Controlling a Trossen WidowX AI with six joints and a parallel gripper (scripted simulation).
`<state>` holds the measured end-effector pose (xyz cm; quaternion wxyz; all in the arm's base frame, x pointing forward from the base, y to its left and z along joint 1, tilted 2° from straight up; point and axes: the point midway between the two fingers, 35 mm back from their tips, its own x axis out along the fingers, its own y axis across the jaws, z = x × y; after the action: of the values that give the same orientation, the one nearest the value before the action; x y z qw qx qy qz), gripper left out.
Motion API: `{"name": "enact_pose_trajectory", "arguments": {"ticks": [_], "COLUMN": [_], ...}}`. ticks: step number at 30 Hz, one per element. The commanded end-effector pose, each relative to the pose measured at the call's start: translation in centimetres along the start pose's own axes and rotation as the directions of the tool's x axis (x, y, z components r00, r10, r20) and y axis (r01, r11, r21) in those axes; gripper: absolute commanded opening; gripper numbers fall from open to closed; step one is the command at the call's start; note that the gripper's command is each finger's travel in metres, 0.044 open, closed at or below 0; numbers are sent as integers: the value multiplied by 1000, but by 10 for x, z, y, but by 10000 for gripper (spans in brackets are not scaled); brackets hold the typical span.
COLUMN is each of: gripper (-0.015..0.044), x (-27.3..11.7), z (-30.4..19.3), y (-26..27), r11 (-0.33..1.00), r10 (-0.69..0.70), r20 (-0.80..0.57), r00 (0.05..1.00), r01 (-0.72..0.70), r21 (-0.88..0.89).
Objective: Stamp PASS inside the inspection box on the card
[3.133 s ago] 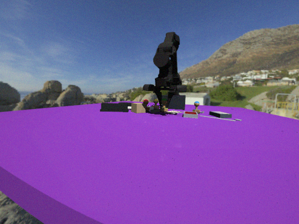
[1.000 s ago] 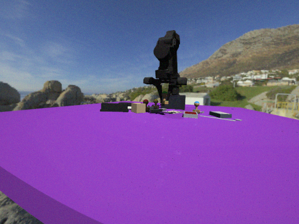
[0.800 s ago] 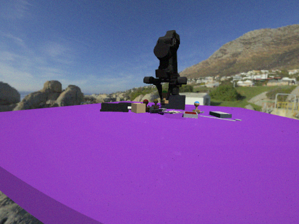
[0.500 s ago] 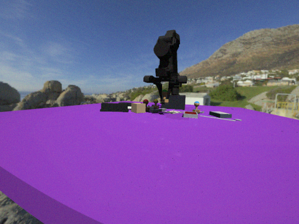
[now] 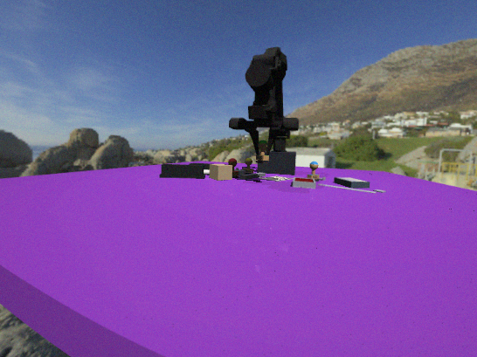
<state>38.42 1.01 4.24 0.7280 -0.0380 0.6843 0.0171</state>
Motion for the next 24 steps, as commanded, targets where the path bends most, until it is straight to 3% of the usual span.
{"name": "enact_pose_trajectory", "arguments": {"ticks": [1, 14, 24], "gripper": [0, 0, 0], "x": [-2, -8, -10], "z": [0, -1, -12], "y": [1, 2, 60], "r11": [1000, 1000, 1000], "r10": [4, 4, 9], "r20": [-1, -1, -2], "r00": [1000, 1000, 1000], "r01": [-4, -4, -9], "r21": [4, 4, 4]}}
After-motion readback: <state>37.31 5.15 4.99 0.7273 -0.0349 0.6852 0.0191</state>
